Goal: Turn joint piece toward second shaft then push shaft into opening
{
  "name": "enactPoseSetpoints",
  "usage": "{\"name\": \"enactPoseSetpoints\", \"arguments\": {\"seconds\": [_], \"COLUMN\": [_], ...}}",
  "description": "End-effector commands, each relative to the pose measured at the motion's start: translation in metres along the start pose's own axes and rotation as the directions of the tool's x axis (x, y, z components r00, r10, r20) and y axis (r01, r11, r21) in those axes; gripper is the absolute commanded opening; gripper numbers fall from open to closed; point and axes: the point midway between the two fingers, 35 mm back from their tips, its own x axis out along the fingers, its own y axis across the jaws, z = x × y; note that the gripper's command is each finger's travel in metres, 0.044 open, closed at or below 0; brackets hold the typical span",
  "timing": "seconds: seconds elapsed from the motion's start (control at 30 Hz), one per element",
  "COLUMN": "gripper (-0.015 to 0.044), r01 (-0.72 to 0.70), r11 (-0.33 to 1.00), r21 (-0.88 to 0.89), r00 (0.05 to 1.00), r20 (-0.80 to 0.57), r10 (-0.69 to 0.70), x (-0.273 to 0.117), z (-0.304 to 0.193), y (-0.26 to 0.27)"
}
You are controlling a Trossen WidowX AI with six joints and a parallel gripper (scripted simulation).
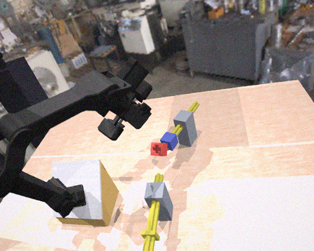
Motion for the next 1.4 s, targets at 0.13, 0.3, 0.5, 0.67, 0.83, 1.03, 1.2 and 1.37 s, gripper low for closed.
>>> {"name": "enactPoseSetpoints", "arguments": {"seconds": [0.13, 0.3, 0.5, 0.67, 0.83, 1.03, 1.2, 1.37], "gripper": [0.0440, 0.0440, 0.0440, 0.0440, 0.0440, 0.0440, 0.0440, 0.0440], "r01": [0.141, 0.248, 0.385, 0.500, 0.610, 0.660, 0.671, 0.696], "r11": [0.983, 0.950, 0.882, 0.800, 0.694, 0.634, 0.601, 0.481], "r21": [-0.117, -0.192, -0.274, -0.333, -0.382, -0.403, -0.434, -0.533], "r00": [0.983, 0.954, 0.901, 0.844, 0.775, 0.738, 0.734, 0.718], "r20": [0.133, 0.218, 0.317, 0.395, 0.470, 0.505, 0.506, 0.512], "r10": [-0.125, -0.205, -0.295, -0.363, -0.422, -0.448, -0.453, -0.471], "x": [-0.012, -0.024, -0.042, -0.060, -0.079, -0.089, -0.088, -0.084], "z": [0.022, 0.036, 0.052, 0.064, 0.076, 0.082, 0.083, 0.085], "y": [-0.011, -0.018, -0.026, -0.032, -0.037, -0.040, -0.040, -0.042]}}
